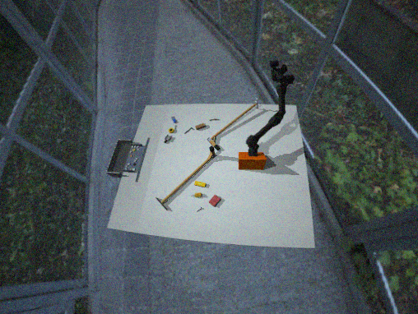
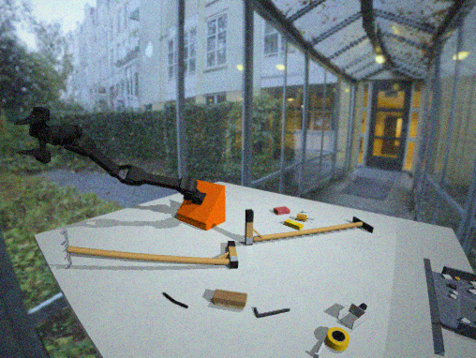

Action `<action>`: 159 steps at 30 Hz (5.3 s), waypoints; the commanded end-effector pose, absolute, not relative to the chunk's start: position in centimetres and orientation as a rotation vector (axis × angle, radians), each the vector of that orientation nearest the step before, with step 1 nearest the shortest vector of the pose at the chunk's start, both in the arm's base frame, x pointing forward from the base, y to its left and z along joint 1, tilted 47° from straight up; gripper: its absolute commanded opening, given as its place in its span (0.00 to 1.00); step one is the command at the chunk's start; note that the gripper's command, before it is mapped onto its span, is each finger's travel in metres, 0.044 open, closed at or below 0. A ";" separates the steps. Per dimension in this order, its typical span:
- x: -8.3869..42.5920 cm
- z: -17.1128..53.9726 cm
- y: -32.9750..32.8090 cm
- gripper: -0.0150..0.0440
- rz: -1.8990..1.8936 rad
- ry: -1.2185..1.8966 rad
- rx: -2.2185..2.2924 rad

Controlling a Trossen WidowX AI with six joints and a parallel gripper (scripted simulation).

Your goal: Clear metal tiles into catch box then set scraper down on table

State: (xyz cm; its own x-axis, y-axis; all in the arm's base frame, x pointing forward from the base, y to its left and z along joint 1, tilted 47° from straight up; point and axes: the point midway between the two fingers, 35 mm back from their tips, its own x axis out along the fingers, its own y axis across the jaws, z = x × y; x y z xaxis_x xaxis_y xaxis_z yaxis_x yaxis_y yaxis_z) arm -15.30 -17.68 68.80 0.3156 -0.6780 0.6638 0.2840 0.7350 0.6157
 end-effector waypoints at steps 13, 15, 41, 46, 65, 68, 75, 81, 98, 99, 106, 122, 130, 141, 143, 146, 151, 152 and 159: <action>-26.8 65.7 -18.8 1.00 -0.781 -1.275 0.475; -27.5 65.4 -18.8 1.00 -0.789 -1.288 0.478; -28.3 65.1 -11.0 1.00 -0.856 -1.304 0.290; -28.2 64.9 -9.1 1.00 -0.870 -1.295 0.236; -26.3 63.5 -2.3 1.00 -0.928 -1.224 0.055; -25.8 63.2 -1.4 1.00 -0.937 -1.209 0.031; -24.6 62.4 0.7 1.00 -0.962 -1.169 -0.020; -23.4 61.6 2.3 1.00 -0.984 -1.130 -0.057; -19.4 58.9 5.9 1.00 -1.055 -1.007 -0.129; -19.1 58.7 6.1 1.00 -1.060 -0.999 -0.131; -17.3 57.4 7.2 1.00 -1.094 -0.944 -0.145; -13.1 53.9 8.7 1.00 -1.182 -0.817 -0.141; -11.1 51.9 9.1 1.00 -1.232 -0.755 -0.121; -8.4 49.0 9.3 1.00 -1.306 -0.676 -0.075; -8.0 48.4 9.2 1.00 -1.320 -0.662 -0.064; -7.3 47.6 9.2 1.00 -1.341 -0.642 -0.047; -6.2 46.1 9.1 1.00 -1.378 -0.611 -0.015; -6.0 45.8 9.1 1.00 -1.385 -0.605 -0.008; -4.5 43.7 8.8 1.00 -1.439 -0.566 0.045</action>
State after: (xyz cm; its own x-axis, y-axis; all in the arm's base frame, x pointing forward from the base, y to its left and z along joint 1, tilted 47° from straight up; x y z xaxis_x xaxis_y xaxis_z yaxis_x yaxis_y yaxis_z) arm -5.07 9.02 44.59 0.0353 -0.9304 0.3648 0.9204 0.1725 0.3509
